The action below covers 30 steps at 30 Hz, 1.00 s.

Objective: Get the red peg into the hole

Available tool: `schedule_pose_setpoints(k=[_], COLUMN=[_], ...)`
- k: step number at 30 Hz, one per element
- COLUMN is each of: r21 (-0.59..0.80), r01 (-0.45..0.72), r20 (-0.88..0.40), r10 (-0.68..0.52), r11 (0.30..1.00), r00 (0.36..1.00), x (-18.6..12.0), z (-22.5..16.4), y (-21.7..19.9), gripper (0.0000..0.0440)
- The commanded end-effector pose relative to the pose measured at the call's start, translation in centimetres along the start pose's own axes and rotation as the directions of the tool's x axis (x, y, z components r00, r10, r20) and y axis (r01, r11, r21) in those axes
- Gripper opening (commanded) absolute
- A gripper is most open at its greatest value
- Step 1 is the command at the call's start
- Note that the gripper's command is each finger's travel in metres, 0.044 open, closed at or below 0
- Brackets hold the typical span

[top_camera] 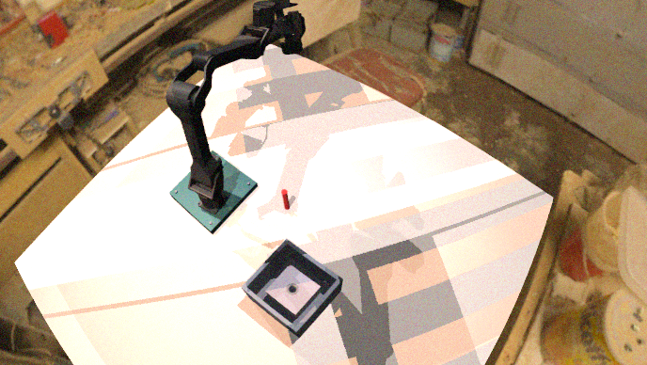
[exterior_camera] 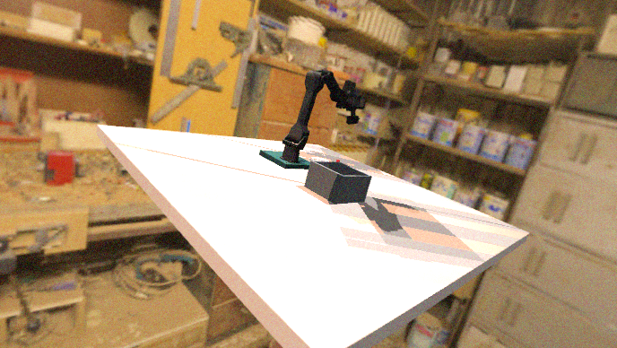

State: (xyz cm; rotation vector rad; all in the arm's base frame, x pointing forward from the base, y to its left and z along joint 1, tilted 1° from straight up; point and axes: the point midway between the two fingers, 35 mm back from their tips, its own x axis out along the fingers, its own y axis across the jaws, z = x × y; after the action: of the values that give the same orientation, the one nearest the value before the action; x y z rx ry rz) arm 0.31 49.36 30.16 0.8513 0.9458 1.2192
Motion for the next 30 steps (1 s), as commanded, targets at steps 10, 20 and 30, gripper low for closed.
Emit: schedule_pose_setpoints(k=[10,20,30], r21=[-0.037,0.094,0.306], r01=[0.379,0.607,0.763], r20=[0.118,0.17,0.116], r10=[-0.373,-0.613,-0.817], r11=[0.925,0.789,0.57], r00=[0.92,0.771,0.564], x=[-7.1,-16.0,-24.6], z=[12.1,17.8,18.8], y=[-10.3,-16.2,-21.1], gripper=[0.044,0.044,0.044])
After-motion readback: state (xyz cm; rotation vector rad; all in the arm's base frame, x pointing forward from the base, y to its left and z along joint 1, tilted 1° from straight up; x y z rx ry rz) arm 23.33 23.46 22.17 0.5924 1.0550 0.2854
